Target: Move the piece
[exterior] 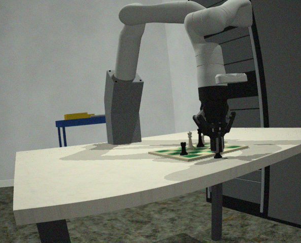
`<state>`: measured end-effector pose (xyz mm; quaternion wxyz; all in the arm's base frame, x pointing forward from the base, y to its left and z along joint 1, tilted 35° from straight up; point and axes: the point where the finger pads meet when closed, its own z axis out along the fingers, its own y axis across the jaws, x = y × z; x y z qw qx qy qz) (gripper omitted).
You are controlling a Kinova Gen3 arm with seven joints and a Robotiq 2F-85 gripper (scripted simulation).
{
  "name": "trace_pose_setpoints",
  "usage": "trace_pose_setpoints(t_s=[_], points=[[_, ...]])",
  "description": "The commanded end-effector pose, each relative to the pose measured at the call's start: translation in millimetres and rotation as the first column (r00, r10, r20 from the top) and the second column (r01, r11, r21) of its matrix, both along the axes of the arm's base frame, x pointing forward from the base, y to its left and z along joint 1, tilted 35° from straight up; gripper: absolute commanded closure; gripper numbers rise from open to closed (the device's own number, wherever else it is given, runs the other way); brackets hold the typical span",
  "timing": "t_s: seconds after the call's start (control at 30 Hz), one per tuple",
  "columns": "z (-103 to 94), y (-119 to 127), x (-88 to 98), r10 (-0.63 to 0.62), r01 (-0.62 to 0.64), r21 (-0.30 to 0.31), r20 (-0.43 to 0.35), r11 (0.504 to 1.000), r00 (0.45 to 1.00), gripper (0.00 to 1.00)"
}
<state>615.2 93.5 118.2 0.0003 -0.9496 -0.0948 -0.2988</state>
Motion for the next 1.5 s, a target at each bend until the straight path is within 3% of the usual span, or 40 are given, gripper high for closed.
trace_pose_setpoints(t_s=[0.0,0.6,0.63,0.7,0.73,0.8,0.83,0.97,1.0,1.07,1.1,1.47], points=[[0.9,0.1,0.1,0.000,0.000,0.001,0.001,1.000,1.000,1.00],[0.9,0.1,0.1,0.000,0.000,0.001,0.001,1.000,1.000,1.00],[0.9,0.1,0.1,0.000,0.000,0.001,0.001,1.000,1.000,0.93],[0.9,0.1,0.1,0.000,0.000,0.001,0.001,1.000,1.000,0.93],[0.9,0.1,0.1,0.000,0.000,0.001,0.001,1.000,1.000,0.85],[0.9,0.1,0.1,0.000,0.000,0.001,0.001,1.000,1.000,0.85],[0.9,0.1,0.1,0.000,0.000,0.001,0.001,1.000,1.000,0.78],[0.9,0.1,0.1,0.000,0.000,0.001,0.001,1.000,1.000,0.78],[0.9,0.1,0.1,0.000,0.000,0.001,0.001,1.000,1.000,0.71],[0.9,0.1,0.1,0.000,0.000,0.001,0.001,1.000,1.000,0.71],[0.9,0.1,0.1,0.000,0.000,0.001,0.001,1.000,1.000,0.63],[1.6,0.1,-0.3,0.000,0.000,0.001,0.001,1.000,1.000,0.63]])
